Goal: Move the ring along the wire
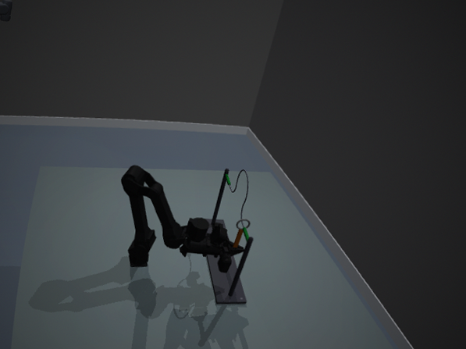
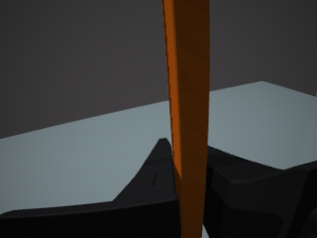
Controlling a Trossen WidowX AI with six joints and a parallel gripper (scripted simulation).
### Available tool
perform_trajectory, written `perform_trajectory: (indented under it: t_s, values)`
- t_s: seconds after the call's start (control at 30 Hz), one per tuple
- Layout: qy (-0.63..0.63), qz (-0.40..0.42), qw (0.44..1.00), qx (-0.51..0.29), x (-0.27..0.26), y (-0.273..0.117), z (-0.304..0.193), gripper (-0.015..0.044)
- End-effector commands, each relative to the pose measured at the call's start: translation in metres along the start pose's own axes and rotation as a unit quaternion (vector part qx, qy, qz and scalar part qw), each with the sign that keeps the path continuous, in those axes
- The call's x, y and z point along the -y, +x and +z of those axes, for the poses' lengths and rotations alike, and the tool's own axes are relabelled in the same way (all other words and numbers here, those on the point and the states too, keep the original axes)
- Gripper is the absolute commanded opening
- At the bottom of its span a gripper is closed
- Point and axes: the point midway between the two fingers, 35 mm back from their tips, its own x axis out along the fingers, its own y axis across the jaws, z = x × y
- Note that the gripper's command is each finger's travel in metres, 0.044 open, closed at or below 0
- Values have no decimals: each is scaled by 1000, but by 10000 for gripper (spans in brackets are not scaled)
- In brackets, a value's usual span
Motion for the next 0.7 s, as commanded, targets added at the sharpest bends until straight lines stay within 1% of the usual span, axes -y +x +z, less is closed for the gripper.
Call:
perform_trajectory:
  t_s: [0.0,0.3,0.67]
  values:
    - [15,0,1000,-2,-7,-1,-2,-150]
    - [73,5,997,-1,-29,-1,0,-150]
    - [182,14,983,1,-65,-1,9,-150]
